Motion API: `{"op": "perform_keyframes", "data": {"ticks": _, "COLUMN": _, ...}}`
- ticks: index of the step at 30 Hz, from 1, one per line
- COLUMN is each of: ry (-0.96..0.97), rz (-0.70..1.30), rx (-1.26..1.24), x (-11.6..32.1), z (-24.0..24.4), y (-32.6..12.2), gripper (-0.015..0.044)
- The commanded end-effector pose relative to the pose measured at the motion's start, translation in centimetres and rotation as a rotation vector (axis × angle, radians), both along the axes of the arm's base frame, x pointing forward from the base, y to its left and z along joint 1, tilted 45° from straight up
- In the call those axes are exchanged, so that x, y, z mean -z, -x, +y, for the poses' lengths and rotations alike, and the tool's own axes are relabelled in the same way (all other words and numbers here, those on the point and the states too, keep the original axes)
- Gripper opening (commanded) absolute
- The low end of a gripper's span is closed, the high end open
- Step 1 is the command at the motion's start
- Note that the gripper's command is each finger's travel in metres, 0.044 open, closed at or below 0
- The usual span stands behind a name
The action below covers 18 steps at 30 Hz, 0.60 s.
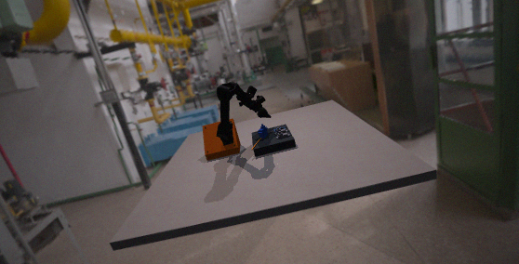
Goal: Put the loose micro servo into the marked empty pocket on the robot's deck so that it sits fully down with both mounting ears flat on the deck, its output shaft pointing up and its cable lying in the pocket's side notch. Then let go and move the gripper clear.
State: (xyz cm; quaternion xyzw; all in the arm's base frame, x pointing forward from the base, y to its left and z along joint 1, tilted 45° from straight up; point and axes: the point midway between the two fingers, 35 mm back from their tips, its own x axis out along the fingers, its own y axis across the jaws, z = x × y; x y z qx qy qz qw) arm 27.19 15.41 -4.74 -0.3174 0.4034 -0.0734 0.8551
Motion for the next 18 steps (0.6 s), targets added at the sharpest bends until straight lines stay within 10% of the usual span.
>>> {"op": "perform_keyframes", "data": {"ticks": 1, "ry": -0.069, "rz": -0.014, "rx": 0.100, "x": -0.2, "z": -0.5, "y": 0.0, "gripper": 0.0440}}
{"op": "perform_keyframes", "data": {"ticks": 18, "ry": -0.330, "rz": -0.136, "rx": 0.576, "x": -1.9, "z": -2.8, "y": 0.5, "gripper": 0.0440}}
